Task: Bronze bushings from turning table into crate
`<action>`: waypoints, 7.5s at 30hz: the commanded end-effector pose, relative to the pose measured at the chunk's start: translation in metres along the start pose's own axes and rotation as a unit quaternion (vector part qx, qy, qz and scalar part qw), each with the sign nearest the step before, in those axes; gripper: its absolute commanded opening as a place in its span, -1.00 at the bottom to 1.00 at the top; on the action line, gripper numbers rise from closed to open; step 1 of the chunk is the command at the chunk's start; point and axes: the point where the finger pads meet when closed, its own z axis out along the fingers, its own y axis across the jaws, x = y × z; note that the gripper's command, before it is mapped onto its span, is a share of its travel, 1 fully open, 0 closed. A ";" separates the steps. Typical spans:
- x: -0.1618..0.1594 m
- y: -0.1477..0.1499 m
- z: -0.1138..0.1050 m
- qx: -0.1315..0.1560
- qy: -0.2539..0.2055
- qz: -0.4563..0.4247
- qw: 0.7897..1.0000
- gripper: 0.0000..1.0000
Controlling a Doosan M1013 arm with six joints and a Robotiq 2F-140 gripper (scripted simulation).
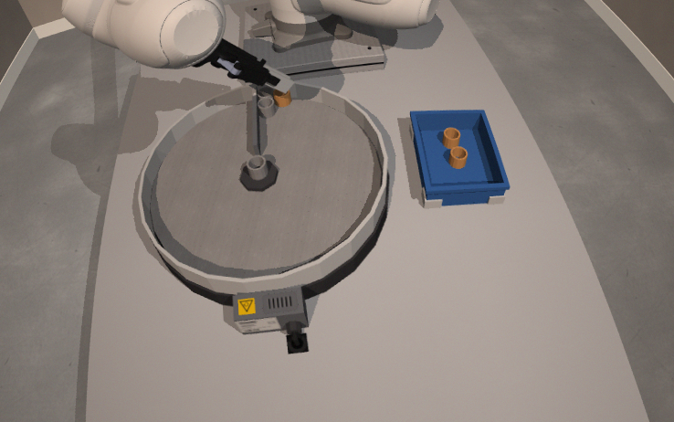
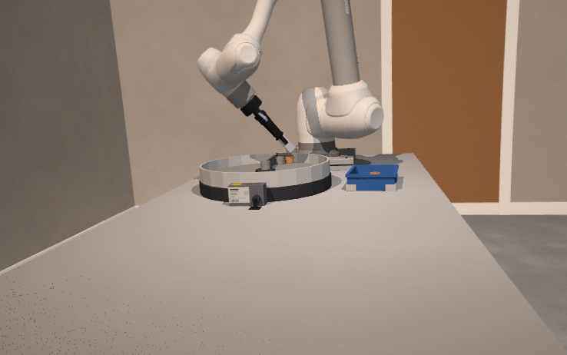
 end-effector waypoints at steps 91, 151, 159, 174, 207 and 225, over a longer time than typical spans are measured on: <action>-0.014 0.000 0.016 0.000 0.000 0.000 1.000 -0.87; -0.014 0.000 0.016 0.000 0.000 0.000 1.000 -1.00; -0.008 0.000 0.010 0.000 0.000 0.000 1.000 -1.00; 0.026 0.000 -0.031 0.000 0.000 0.000 1.000 -1.00; 0.029 0.000 -0.034 0.000 0.000 0.000 1.000 -1.00; 0.034 0.012 -0.030 0.000 0.000 0.000 1.000 -1.00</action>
